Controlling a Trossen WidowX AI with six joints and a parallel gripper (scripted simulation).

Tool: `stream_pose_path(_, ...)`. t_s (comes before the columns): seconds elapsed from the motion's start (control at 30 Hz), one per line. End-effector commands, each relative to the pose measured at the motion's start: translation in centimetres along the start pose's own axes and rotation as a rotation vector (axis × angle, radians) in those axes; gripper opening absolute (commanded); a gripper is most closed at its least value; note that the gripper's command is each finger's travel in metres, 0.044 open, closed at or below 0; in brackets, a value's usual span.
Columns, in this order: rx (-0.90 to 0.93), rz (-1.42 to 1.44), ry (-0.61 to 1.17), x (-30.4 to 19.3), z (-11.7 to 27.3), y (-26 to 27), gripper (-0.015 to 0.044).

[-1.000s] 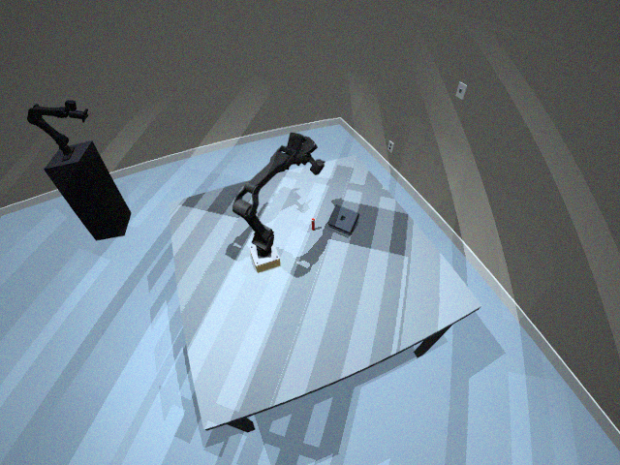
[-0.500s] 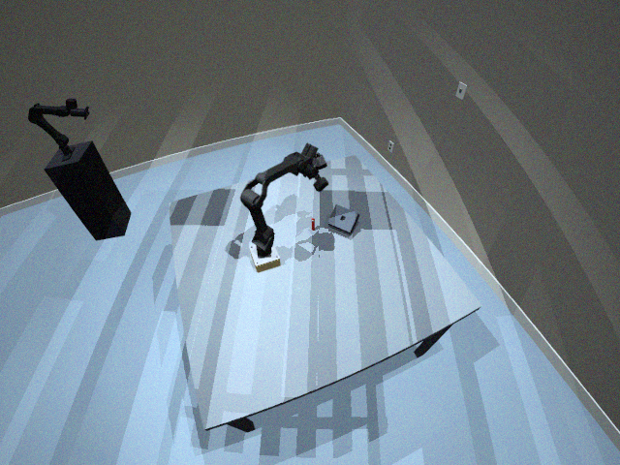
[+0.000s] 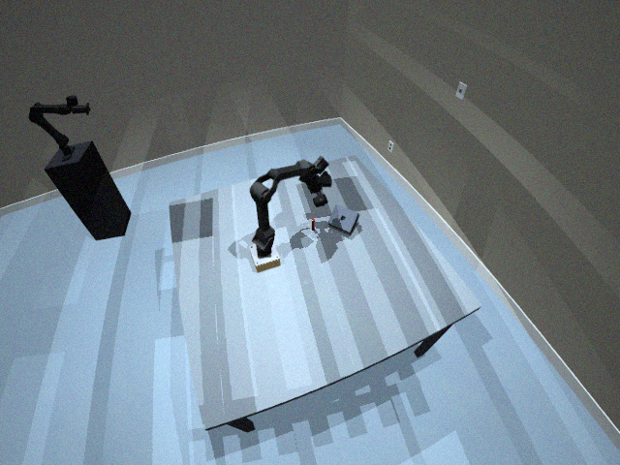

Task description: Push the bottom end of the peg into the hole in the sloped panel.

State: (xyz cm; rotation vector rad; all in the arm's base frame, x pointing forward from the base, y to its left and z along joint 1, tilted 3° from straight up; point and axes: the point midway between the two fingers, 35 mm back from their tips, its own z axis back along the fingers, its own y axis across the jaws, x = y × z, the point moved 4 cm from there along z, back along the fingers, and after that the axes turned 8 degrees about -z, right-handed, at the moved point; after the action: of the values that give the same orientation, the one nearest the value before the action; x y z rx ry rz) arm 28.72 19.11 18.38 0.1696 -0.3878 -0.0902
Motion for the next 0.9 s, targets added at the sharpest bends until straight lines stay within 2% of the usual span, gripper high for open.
stream_pose_path(0.0, -0.057, -0.037, 0.081, -0.8, -1.7, -1.1, 0.044)
stream_pose_path(0.37, -0.242, -0.161, 0.311, -3.8, -5.3, -4.3, 0.044)
stream_pose_path(0.87, -0.245, -0.163, 0.314, -4.2, -6.6, -4.6, 0.044)
